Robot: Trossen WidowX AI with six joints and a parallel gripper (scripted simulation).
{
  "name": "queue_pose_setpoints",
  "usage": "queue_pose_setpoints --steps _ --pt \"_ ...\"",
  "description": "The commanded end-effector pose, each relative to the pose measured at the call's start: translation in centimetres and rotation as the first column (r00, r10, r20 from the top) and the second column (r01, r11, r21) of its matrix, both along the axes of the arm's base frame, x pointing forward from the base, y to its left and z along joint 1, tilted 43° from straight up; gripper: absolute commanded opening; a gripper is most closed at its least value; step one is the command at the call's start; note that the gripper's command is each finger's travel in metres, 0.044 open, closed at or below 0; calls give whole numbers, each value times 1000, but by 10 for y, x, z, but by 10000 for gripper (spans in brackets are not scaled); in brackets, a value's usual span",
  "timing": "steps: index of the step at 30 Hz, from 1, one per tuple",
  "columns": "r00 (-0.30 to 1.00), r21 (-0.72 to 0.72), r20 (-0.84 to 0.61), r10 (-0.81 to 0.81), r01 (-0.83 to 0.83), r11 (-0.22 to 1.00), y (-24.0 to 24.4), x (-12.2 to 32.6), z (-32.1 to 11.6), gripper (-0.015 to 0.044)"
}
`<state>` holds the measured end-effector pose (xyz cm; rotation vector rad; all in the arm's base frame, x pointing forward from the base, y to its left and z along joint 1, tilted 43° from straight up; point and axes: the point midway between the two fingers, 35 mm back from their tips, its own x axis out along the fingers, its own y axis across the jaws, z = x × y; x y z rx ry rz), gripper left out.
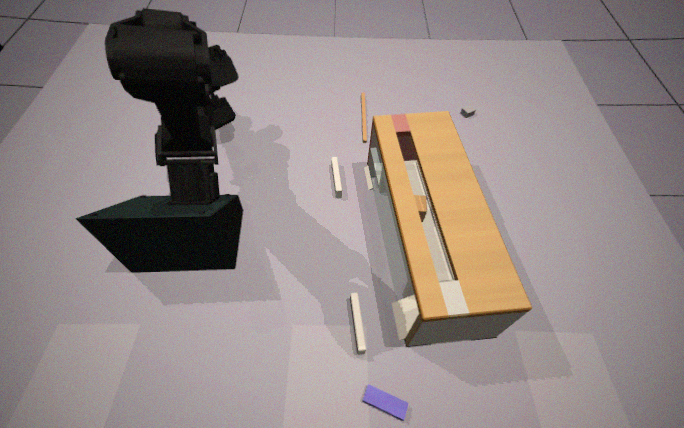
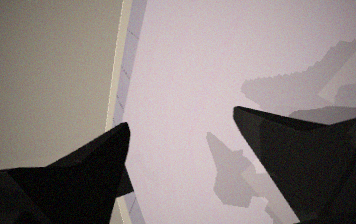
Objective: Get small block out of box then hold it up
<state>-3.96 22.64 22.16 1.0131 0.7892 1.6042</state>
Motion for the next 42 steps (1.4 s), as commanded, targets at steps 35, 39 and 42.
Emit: queue_pose_setpoints --steps 35,39,42 --pt "330 -390 919 216 840 377 -44 317 5 400" --pt "347 -449 869 353 852 269 -89 357 -2 400" --pt "377 -489 816 438 854 178 -131 379 -6 400"
